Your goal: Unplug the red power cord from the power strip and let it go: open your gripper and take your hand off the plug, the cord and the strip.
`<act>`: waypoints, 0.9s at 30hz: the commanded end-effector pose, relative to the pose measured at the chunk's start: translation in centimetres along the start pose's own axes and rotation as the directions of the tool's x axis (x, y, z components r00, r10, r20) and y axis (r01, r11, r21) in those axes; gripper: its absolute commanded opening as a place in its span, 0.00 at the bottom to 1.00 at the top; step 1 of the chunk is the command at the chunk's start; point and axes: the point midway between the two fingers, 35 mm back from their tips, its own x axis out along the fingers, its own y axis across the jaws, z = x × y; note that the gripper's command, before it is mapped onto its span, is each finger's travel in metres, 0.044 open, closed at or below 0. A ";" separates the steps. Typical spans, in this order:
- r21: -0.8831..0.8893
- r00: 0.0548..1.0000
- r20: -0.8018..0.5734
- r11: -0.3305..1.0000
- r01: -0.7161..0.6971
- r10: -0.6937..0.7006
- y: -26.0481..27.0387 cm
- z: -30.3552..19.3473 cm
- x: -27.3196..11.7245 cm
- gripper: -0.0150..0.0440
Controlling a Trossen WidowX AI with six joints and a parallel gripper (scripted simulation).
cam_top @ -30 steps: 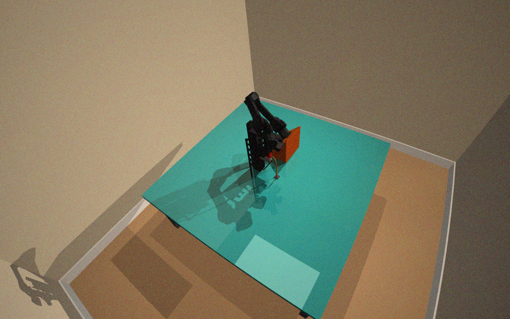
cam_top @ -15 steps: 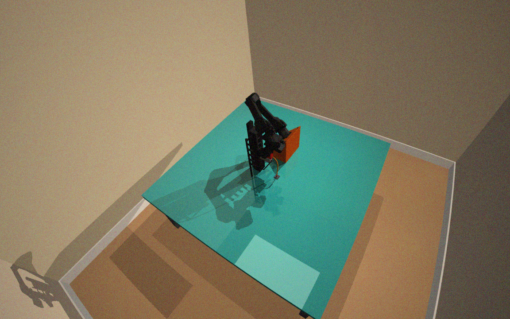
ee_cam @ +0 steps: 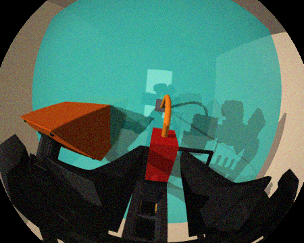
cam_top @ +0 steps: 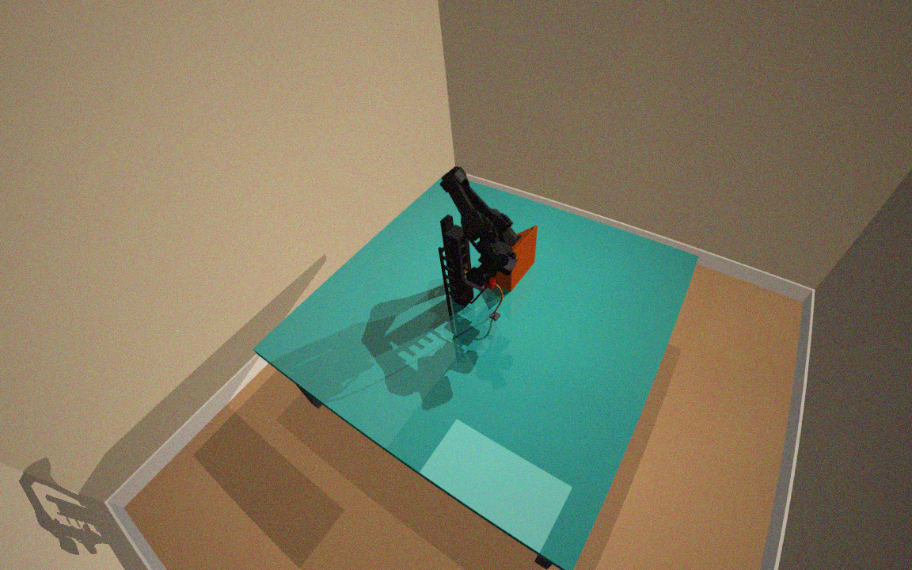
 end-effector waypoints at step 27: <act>0.001 1.000 0.004 1.000 0.003 -0.003 0.0 5.9 -1.3 1.00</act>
